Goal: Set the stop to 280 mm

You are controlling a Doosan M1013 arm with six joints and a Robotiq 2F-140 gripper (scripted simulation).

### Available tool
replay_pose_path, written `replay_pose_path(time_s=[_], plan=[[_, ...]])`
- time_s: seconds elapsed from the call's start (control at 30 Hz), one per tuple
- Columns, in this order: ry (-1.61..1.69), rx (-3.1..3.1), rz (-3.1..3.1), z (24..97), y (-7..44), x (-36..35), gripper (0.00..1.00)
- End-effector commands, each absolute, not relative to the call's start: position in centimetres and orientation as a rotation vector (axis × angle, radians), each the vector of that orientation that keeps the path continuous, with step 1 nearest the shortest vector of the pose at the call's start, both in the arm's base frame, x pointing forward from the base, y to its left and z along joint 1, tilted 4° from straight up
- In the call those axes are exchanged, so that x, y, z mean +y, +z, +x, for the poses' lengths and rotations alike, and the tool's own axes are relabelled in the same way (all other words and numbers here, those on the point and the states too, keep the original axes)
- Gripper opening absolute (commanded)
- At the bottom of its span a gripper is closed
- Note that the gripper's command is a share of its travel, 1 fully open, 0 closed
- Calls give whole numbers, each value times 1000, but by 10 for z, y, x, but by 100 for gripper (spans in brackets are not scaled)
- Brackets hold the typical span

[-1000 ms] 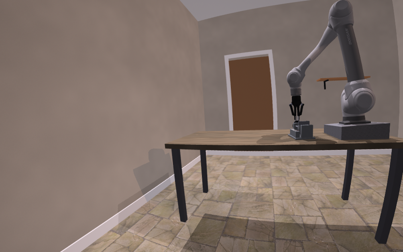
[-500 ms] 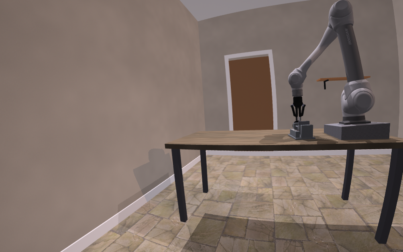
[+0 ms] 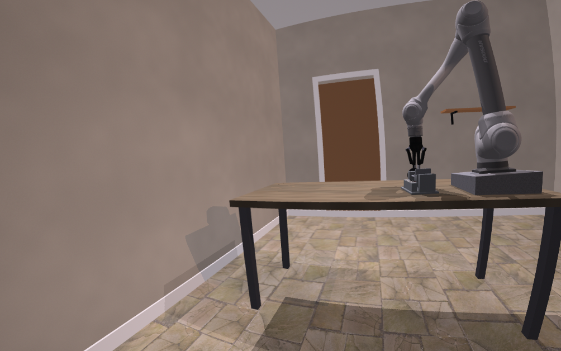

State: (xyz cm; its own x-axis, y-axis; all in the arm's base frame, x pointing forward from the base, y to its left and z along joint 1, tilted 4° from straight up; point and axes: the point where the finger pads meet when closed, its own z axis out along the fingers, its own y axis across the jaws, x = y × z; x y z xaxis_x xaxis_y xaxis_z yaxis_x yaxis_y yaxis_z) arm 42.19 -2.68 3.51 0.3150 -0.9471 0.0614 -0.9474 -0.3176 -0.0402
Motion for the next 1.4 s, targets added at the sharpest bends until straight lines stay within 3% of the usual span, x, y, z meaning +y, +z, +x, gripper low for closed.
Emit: replay_pose_path(time_s=[0.0, 1.37], plan=[[115, -1834, 2545, 422, 31, -27, 4], [115, -1834, 2545, 434, 6, -25, 4]])
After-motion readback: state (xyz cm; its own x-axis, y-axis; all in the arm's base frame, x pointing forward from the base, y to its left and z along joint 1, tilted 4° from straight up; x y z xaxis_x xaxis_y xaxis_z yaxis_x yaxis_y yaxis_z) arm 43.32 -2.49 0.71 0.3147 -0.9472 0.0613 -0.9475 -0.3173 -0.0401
